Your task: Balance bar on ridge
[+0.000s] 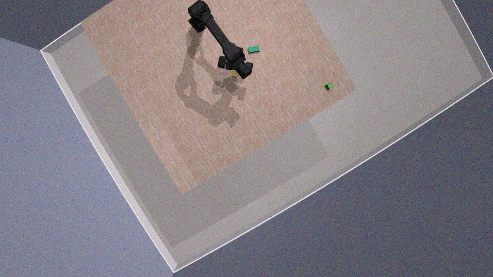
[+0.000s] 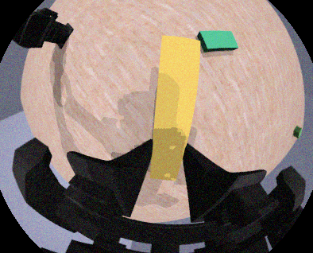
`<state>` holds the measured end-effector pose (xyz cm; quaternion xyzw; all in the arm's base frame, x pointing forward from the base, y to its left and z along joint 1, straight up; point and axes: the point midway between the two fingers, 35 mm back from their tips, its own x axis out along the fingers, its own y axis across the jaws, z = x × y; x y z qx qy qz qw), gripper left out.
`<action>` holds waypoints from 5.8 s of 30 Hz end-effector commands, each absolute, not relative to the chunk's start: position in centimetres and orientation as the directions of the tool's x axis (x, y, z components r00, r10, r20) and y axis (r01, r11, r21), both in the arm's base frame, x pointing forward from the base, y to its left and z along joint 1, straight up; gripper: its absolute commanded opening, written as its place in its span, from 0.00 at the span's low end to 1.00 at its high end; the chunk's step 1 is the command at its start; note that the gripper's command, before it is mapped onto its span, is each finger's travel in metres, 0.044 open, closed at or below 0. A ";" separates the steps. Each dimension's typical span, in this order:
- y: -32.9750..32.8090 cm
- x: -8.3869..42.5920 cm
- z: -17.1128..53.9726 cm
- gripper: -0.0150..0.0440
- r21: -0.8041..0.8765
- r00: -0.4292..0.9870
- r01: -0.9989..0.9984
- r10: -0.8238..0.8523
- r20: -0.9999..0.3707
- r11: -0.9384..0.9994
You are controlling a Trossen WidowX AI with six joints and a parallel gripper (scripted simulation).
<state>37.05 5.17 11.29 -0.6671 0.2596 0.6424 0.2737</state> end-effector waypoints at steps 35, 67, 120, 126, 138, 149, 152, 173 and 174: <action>5.1 37.0 11.2 0.25 -0.032 0.039 -0.698 0.006 -0.999 -0.715; 5.1 37.0 11.2 0.43 -0.032 0.039 -0.698 0.006 -0.999 -0.715; 5.1 37.0 11.2 0.57 -0.032 0.039 -0.698 0.006 -0.999 -0.715; 5.1 37.0 11.2 0.61 -0.032 0.039 -0.698 0.006 -0.999 -0.715; 5.2 37.1 11.4 1.00 -0.032 0.040 -0.698 0.006 -0.999 -0.715; 5.1 36.5 21.2 1.00 -0.061 0.076 -0.697 0.011 -0.997 -0.715; 5.1 36.5 21.2 1.00 -0.061 0.076 -0.697 0.011 -0.997 -0.715; 5.1 36.5 21.2 1.00 -0.061 0.076 -0.697 0.011 -0.997 -0.715; 5.1 36.5 21.2 1.00 -0.061 0.076 -0.697 0.011 -0.997 -0.715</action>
